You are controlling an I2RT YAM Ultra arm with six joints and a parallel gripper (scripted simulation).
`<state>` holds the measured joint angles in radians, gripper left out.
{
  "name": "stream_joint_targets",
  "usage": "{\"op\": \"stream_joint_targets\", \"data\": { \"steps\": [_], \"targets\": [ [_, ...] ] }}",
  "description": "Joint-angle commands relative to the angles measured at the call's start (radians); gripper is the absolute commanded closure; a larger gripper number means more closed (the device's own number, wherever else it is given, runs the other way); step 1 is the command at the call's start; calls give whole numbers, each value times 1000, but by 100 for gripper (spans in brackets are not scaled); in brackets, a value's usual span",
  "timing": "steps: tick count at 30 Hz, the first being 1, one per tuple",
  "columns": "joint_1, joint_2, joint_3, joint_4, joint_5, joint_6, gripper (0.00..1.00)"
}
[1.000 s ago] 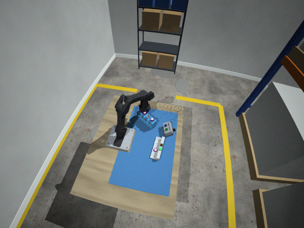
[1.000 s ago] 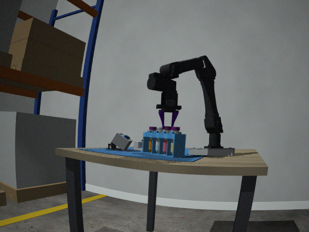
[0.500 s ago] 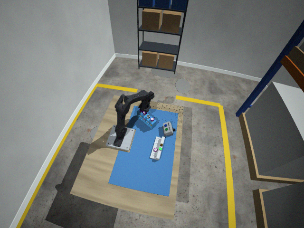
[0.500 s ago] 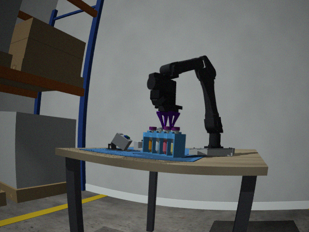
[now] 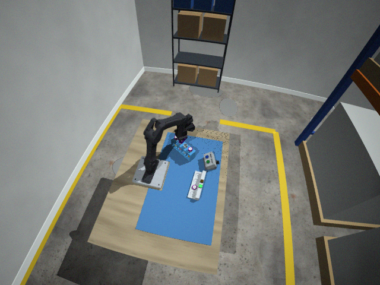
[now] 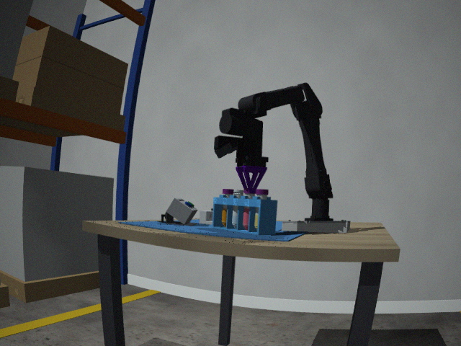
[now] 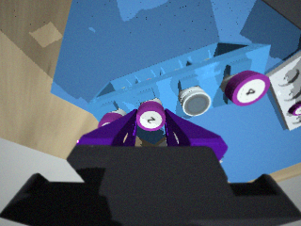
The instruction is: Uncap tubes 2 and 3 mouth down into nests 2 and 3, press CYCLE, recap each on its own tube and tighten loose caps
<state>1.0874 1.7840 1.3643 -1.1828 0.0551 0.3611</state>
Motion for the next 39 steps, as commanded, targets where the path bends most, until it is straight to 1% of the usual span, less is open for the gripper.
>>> {"op": "stream_joint_targets", "data": {
  "steps": [1, 9, 11, 26, 34, 35, 39],
  "targets": [
    [1, -5, 7, 2, -2, 246, 100],
    [1, -5, 7, 2, -2, 646, 100],
    [1, -5, 7, 2, -2, 646, 100],
    [1, -5, 7, 2, -2, 1386, 100],
    [1, -5, 7, 2, -2, 1386, 100],
    [1, -4, 2, 8, -2, 1386, 51],
    [1, -4, 2, 8, -2, 1386, 51]
  ]
}}
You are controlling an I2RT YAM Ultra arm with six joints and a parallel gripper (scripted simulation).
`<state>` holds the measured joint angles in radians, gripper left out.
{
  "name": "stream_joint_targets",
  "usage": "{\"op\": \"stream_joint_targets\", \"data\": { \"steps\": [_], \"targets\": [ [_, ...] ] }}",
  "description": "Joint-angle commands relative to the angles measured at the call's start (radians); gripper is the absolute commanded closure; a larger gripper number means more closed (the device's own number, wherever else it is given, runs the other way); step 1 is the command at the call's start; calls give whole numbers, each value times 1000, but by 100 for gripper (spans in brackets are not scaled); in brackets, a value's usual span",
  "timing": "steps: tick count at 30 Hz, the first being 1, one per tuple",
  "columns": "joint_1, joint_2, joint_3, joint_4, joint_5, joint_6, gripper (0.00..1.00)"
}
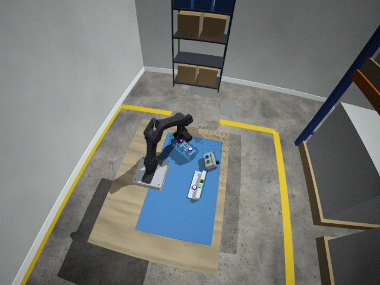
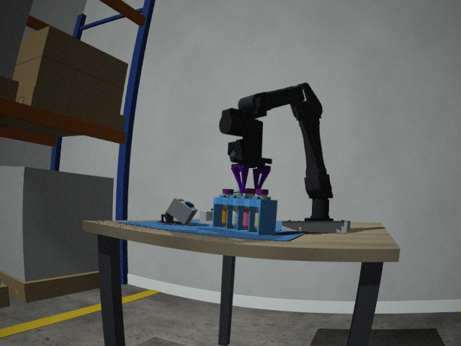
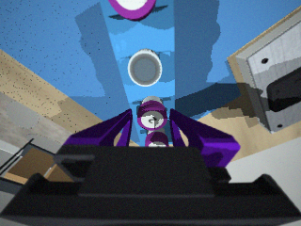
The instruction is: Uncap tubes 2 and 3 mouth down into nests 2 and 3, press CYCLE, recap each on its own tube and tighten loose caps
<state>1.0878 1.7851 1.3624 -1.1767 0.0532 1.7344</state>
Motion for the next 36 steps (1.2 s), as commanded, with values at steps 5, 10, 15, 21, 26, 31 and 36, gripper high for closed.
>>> {"op": "stream_joint_targets", "data": {
  "steps": [5, 10, 15, 21, 26, 31, 36],
  "targets": [
    [0, -5, 4, 2, 0, 13, 51],
    [1, -6, 7, -2, 0, -67, 51],
    [1, -7, 13, -9, 0, -266, 51],
    [1, -7, 13, -9, 0, -506, 51],
    [1, -8, 12, -9, 0, -627, 51],
    [0, -9, 11, -9, 0, -828, 51],
    [-1, -10, 10, -8, 0, -1029, 51]
  ]
}}
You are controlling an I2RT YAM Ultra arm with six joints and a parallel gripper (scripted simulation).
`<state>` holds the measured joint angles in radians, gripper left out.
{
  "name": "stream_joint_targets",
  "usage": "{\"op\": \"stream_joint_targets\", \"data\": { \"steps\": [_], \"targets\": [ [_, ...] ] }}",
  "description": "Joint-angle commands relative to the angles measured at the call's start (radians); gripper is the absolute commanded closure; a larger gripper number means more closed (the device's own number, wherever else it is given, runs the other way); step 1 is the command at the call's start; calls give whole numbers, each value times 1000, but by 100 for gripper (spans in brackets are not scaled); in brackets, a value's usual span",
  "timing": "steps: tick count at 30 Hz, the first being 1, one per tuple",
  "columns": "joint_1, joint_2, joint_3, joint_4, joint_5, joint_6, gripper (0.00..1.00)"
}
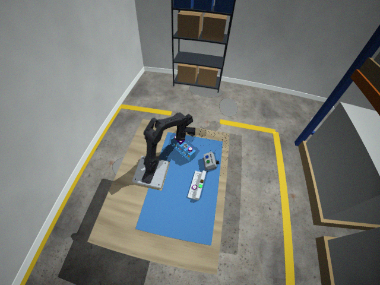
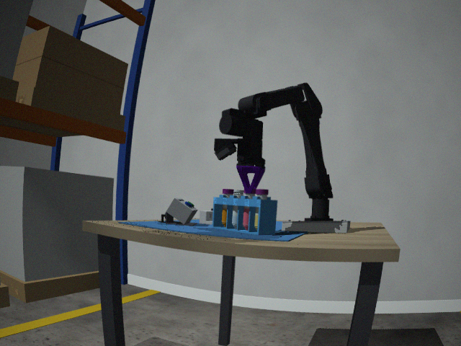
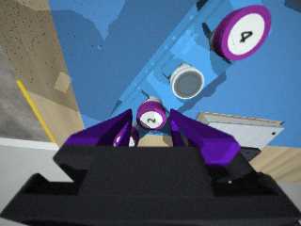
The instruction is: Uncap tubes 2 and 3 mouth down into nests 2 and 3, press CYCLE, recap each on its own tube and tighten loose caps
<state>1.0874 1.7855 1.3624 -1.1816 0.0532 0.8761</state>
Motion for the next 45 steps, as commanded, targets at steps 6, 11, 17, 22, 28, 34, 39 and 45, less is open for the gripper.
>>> {"op": "stream_joint_targets", "data": {
  "steps": [6, 11, 17, 22, 28, 34, 39, 45],
  "targets": [
    [-1, -11, 9, -3, 0, -331, 51],
    [-2, -11, 9, -3, 0, -532, 51],
    [-2, -10, 10, -3, 0, -772, 51],
    [-2, -10, 11, -3, 0, -892, 51],
    [-2, -9, 11, -4, 0, -1132, 51],
    [-2, -8, 15, -6, 0, -1187, 51],
    [-2, -8, 16, -7, 0, -1187, 100],
    [-1, -8, 16, -7, 0, -1187, 100]
  ]
}}
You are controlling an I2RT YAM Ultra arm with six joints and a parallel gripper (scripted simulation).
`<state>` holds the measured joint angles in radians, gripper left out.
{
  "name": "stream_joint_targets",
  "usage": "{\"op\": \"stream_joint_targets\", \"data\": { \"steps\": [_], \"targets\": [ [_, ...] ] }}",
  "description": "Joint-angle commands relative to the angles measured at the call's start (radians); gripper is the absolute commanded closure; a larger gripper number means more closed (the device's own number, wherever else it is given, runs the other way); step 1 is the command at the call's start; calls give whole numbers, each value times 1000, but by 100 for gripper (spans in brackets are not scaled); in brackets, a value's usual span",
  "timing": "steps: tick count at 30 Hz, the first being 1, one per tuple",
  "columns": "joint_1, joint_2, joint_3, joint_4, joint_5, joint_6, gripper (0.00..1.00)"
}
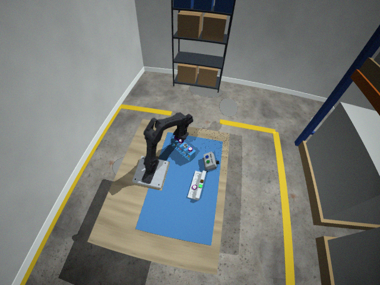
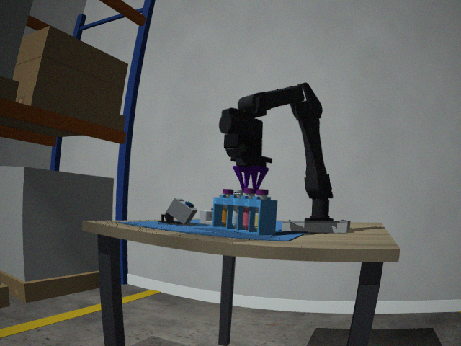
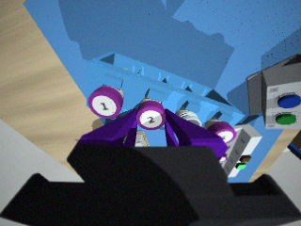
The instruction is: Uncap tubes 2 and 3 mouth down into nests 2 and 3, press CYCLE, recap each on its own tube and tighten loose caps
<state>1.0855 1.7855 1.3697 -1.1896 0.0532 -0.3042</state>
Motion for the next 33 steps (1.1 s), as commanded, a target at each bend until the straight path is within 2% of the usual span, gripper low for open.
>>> {"op": "stream_joint_targets", "data": {
  "steps": [1, 6, 8, 10, 20, 30, 31, 33],
  "targets": [
    [0, -8, 9, 1, 0, -7, 100],
    [0, -8, 9, 1, 0, -7, 100],
    [0, -8, 9, 1, 0, 93, 100],
    [0, -8, 9, 1, 0, 93, 100],
    [0, -8, 9, 1, 0, 593, 100],
    [0, -8, 9, 1, 0, 614, 100],
    [0, -8, 9, 1, 0, 614, 51],
    [0, -8, 9, 1, 0, 614, 51]
  ]
}}
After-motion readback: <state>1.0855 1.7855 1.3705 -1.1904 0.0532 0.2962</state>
